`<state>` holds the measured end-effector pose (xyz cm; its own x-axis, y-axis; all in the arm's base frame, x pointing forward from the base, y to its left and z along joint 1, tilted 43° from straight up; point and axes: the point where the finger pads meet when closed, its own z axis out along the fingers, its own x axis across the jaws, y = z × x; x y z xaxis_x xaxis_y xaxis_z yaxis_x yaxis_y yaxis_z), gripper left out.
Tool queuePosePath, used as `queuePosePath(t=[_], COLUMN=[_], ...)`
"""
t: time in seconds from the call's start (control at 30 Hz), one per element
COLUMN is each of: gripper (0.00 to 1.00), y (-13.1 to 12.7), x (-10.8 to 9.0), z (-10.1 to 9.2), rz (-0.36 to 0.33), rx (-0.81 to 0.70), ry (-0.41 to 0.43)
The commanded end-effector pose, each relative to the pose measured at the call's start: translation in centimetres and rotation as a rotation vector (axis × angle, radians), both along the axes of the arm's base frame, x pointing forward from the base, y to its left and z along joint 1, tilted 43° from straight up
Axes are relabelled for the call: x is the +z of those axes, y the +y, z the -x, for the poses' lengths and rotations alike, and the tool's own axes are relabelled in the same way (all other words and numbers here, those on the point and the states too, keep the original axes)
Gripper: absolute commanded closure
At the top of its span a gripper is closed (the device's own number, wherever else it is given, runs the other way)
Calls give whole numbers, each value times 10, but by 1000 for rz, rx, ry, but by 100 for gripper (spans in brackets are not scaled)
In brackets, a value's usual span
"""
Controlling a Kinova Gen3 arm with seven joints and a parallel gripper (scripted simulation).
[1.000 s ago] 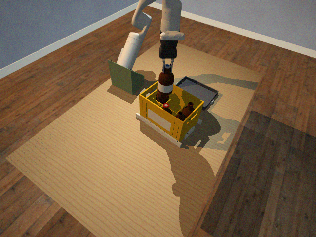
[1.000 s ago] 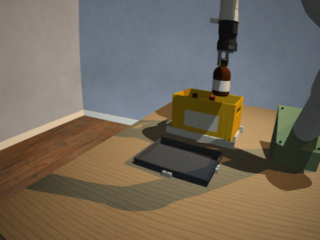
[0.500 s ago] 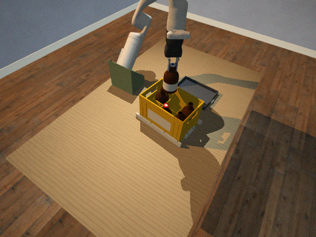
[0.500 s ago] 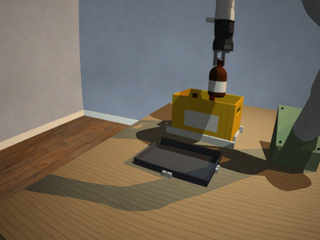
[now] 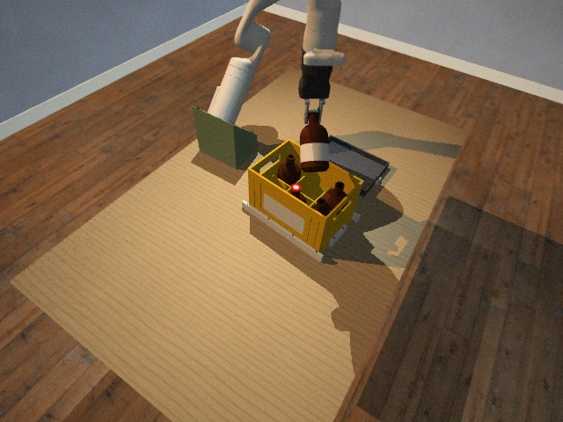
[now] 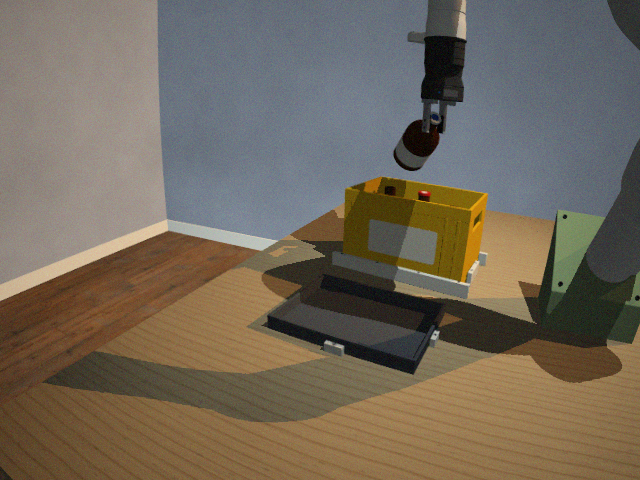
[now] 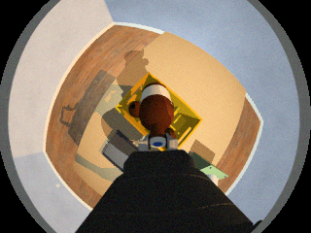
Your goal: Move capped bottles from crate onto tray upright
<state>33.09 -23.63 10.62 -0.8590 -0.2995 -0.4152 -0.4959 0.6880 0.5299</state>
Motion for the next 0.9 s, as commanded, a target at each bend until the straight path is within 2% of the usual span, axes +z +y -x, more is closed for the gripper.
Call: queuePosePath(t=[0.0, 0.87], gripper=[100, 100], y=[8, 38], x=[8, 37], z=[1, -4], rz=[-5, -2], rx=[9, 10], ry=[1, 0])
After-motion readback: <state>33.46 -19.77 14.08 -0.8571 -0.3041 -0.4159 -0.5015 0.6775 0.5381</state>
